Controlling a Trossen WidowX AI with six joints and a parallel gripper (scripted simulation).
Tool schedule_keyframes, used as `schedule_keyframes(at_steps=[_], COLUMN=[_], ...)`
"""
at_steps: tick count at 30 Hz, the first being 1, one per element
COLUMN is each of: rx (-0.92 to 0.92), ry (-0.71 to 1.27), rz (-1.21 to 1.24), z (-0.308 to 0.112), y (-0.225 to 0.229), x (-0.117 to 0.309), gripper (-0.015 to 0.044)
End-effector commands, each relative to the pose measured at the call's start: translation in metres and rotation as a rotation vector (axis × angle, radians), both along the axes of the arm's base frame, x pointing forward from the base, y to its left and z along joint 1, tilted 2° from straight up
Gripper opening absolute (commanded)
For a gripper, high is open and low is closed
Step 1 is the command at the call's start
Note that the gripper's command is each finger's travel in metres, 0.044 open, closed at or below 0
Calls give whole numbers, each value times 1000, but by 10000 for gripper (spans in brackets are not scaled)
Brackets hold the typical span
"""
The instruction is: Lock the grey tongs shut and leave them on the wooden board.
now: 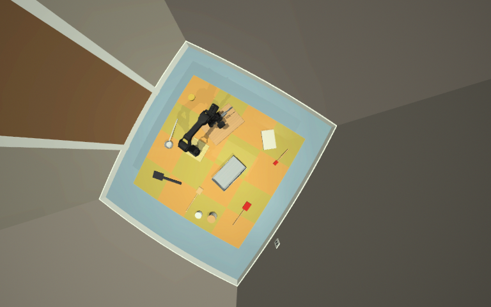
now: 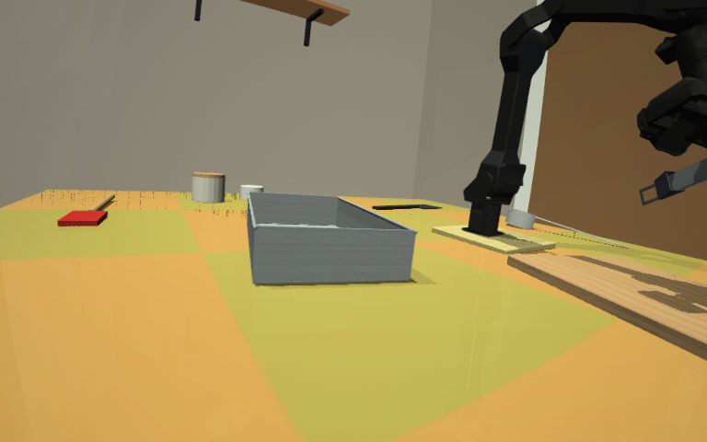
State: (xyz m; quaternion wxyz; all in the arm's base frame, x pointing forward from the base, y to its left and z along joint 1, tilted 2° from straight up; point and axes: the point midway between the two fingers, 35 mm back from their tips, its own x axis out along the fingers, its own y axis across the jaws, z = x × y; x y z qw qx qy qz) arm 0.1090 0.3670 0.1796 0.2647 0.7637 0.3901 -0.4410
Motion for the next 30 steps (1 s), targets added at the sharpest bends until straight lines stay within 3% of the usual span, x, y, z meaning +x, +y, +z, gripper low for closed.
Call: schedule_keyframes(at_steps=[1, 30], rx=[-29, -317], ry=[35, 306], rz=[-11, -91], z=[5, 19], y=[0, -23], x=[2, 1], gripper=[-150, -150])
